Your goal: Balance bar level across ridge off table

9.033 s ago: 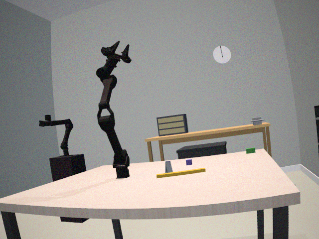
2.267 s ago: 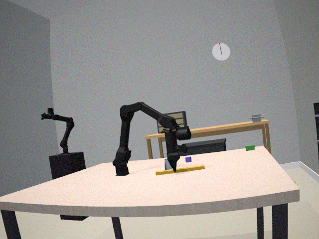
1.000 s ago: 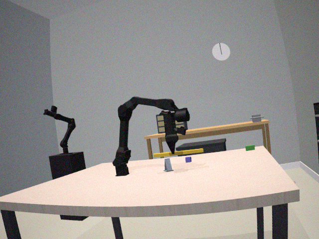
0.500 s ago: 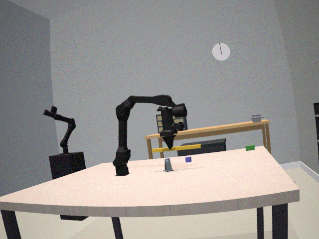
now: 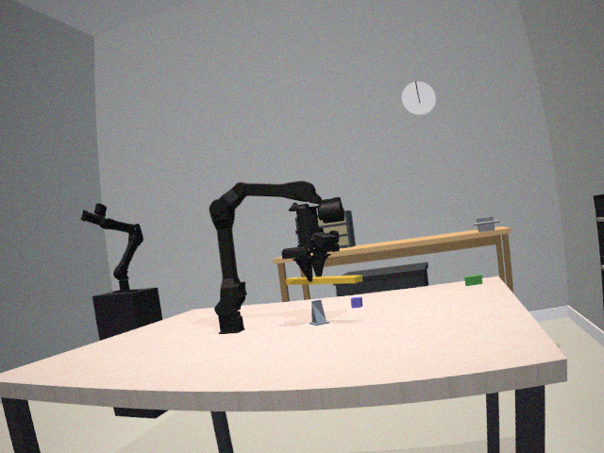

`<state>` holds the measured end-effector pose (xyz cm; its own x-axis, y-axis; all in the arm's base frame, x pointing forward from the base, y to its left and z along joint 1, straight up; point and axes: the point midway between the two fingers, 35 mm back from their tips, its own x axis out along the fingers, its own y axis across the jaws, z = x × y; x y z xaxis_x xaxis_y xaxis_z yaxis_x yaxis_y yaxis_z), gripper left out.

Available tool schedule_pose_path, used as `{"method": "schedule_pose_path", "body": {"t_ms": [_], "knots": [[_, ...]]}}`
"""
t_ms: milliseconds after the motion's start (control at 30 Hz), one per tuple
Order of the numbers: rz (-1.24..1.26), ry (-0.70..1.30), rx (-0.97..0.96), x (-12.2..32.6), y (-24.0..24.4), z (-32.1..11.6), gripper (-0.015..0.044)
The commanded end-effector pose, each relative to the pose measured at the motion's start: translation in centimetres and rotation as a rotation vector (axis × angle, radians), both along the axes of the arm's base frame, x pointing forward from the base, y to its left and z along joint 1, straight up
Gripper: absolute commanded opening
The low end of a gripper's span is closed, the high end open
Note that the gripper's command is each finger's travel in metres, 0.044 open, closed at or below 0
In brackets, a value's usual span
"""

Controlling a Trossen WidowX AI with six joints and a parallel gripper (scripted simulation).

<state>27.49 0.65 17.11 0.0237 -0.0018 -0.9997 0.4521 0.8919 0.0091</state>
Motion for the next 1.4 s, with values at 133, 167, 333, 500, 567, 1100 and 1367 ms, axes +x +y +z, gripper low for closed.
{"method": "schedule_pose_path", "body": {"t_ms": [133,167,333,500,567,1100,1367], "knots": [[-0.267,-0.002,0.011,-2.0,2.4,0.0,0.0],[-0.299,-0.002,0.013,-2.2,2.7,0.0,0.0],[-0.452,0.0,0.018,-3.1,4.3,-0.2,0.0],[-0.47,0.0,0.019,-2.9,4.8,-0.3,0.0],[-0.47,0.0,0.019,-2.9,4.8,-0.6,0.0],[-0.472,-0.001,0.019,-2.7,5.0,-3.2,0.0],[-0.472,-0.001,0.019,-2.6,5.0,-4.4,0.0]]}}
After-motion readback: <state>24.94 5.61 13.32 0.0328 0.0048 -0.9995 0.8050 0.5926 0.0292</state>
